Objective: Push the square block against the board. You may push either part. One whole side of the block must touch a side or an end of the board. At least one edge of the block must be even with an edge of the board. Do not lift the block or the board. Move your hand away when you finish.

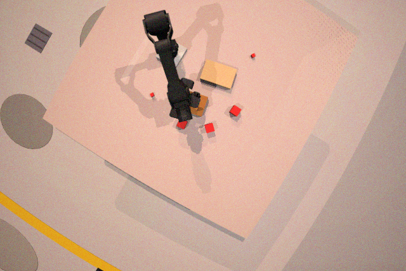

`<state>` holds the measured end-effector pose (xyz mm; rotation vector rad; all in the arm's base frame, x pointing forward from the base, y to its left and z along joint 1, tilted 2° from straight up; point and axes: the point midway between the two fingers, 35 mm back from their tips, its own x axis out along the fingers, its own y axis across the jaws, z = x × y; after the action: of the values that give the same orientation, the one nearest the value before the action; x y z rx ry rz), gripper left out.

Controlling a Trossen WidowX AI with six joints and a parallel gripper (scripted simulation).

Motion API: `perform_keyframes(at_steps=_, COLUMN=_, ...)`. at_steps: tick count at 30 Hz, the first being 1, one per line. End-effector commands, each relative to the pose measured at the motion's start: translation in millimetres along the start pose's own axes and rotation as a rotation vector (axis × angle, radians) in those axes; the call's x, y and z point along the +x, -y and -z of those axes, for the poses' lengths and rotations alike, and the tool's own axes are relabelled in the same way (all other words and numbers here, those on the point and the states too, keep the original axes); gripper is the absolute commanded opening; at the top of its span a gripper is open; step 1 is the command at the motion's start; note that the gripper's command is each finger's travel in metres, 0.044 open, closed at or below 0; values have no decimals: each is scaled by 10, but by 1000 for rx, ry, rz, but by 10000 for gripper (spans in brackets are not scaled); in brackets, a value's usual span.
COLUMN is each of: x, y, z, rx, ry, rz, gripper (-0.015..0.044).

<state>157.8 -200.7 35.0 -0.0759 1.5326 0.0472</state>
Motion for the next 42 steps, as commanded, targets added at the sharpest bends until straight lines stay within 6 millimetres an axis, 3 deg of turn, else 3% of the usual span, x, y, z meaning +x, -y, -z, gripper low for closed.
perform_keyframes(at_steps=1, x=-1, y=5, z=-77, rx=1, ry=5, rz=0, gripper=0)
perform_keyframes(at_steps=25, x=1, y=-18, z=-406, rx=1, ry=8, rz=-1, gripper=0)
perform_keyframes(at_steps=42, x=1, y=0, z=-166, rx=1, ry=6, rz=0, gripper=0)
